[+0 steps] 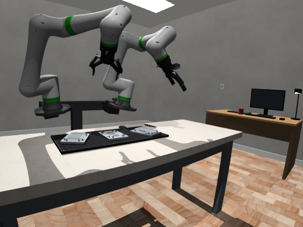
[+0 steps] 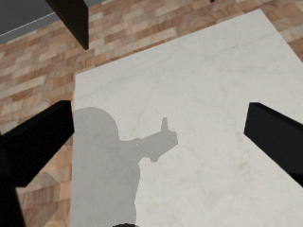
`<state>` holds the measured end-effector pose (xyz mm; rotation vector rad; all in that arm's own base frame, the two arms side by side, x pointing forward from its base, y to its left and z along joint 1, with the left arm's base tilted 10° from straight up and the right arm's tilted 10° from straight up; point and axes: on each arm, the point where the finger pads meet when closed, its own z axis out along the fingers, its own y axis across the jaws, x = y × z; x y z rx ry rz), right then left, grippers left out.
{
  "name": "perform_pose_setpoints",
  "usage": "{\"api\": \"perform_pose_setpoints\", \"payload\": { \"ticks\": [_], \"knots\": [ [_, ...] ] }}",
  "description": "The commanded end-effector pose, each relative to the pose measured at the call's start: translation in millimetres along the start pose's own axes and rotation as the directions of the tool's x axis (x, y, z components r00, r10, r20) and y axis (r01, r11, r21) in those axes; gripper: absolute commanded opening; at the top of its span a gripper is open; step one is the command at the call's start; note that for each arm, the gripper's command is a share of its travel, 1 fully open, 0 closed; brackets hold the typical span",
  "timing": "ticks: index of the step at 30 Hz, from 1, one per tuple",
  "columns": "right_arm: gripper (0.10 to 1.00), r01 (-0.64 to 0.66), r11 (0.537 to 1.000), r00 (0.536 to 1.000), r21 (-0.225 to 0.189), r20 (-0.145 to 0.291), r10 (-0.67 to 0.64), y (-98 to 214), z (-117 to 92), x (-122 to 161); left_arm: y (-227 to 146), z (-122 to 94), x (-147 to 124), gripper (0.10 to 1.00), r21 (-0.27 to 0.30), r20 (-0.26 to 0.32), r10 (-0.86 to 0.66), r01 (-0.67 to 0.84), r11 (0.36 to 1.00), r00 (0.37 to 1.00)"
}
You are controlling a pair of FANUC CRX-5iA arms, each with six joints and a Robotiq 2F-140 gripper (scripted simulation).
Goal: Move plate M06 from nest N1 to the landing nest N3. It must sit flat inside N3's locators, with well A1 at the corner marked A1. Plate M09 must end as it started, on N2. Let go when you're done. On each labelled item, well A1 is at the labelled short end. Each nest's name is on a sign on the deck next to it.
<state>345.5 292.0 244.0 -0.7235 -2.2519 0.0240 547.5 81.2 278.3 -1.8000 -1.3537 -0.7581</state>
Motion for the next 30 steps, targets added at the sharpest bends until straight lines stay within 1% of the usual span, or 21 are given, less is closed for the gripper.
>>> {"api": "perform_pose_setpoints", "payload": {
  "ticks": [1,30],
  "knots": [
    [1.0,0.001,1.0,1.0,-0.001,0.001,-0.001,-0.1,-0.6,0.3,0.0,-0.7,0.7,1.0,-0.001,0.0,-0.002,0.002,1.0,1.0],
    [1.0,0.011,1.0,1.0,-0.007,0.002,-0.011,-1.3,-2.7,-2.2,0.0,-0.7,0.7,1.0,-0.001,0.0,-0.002,0.002,1.0,1.0]
  ]
}}
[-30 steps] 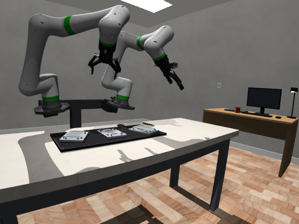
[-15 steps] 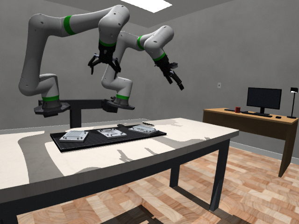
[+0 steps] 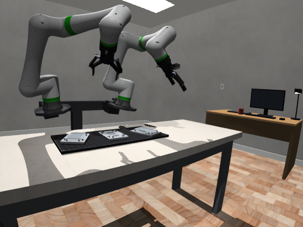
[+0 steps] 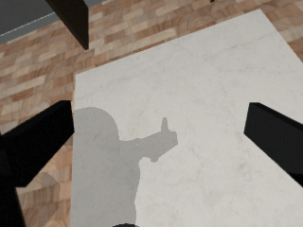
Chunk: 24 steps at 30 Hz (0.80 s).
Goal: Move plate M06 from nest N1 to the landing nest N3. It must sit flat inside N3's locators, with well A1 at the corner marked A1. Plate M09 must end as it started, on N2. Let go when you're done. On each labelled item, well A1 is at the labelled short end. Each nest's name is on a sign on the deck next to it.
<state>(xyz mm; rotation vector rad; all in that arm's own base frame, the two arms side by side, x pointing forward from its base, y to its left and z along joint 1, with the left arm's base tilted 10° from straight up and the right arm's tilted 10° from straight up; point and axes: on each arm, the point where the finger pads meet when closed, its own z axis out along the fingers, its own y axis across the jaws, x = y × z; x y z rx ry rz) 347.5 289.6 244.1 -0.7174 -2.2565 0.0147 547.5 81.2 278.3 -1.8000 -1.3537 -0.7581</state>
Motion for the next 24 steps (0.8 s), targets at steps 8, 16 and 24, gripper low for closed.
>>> {"api": "perform_pose_setpoints", "payload": {
  "ticks": [8,16,24],
  "knots": [
    [1.0,0.007,1.0,1.0,-0.005,0.002,-0.007,-0.8,-1.9,-1.2,0.0,-0.7,0.7,1.0,-0.001,0.0,-0.002,0.002,1.0,1.0],
    [1.0,0.015,1.0,1.0,-0.01,0.003,-0.015,-1.8,-3.6,-3.2,0.0,-0.7,0.7,1.0,-0.001,0.0,-0.002,0.002,1.0,1.0],
    [1.0,0.022,1.0,1.0,-0.014,0.004,-0.022,-2.7,-5.1,-5.1,0.0,-0.7,0.7,1.0,-0.001,0.0,-0.002,0.002,1.0,1.0]
  ]
}}
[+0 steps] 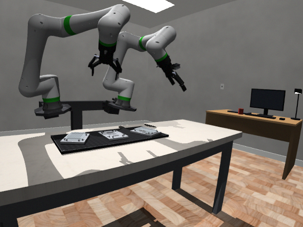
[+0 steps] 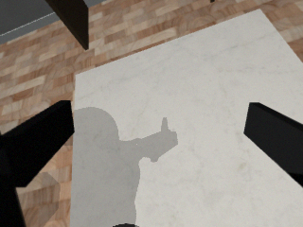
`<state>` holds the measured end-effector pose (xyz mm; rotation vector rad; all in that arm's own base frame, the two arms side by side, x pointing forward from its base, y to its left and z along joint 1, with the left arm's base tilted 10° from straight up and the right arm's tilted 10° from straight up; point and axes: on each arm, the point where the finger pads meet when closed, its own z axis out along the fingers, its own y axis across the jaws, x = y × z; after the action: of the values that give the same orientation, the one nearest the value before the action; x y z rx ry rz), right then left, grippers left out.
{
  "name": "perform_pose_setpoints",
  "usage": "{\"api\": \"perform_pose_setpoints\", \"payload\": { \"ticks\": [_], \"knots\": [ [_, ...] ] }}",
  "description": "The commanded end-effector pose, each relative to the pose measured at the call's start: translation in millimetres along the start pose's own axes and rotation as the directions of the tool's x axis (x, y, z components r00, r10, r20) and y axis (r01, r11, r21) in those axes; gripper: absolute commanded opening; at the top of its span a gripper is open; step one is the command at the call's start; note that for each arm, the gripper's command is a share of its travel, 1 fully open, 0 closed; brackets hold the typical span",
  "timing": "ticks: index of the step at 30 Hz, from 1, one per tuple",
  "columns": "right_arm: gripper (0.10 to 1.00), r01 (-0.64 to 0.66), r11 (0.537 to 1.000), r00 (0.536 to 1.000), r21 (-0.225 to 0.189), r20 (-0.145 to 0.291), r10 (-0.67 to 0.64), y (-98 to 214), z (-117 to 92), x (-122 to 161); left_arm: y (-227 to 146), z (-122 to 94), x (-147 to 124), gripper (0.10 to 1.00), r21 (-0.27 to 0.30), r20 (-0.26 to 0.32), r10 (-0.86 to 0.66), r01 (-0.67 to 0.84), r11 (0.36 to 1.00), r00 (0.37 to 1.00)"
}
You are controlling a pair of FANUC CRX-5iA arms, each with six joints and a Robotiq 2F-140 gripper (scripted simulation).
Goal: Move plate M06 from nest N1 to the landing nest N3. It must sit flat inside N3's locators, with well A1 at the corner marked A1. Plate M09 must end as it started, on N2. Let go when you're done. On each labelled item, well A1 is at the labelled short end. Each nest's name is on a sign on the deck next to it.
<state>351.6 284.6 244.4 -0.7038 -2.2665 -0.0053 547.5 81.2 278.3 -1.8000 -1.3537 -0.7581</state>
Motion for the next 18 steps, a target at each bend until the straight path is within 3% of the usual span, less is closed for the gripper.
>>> {"api": "perform_pose_setpoints", "payload": {
  "ticks": [1,18],
  "knots": [
    [1.0,0.006,1.0,1.0,-0.004,0.002,-0.006,-0.6,-1.5,-0.8,0.0,-0.7,0.7,1.0,-0.001,0.0,-0.002,0.002,1.0,1.0],
    [1.0,0.029,0.999,1.0,-0.018,0.006,-0.029,-3.9,-6.8,-7.1,0.0,-0.7,0.7,1.0,-0.001,0.0,-0.002,0.002,1.0,1.0]
  ]
}}
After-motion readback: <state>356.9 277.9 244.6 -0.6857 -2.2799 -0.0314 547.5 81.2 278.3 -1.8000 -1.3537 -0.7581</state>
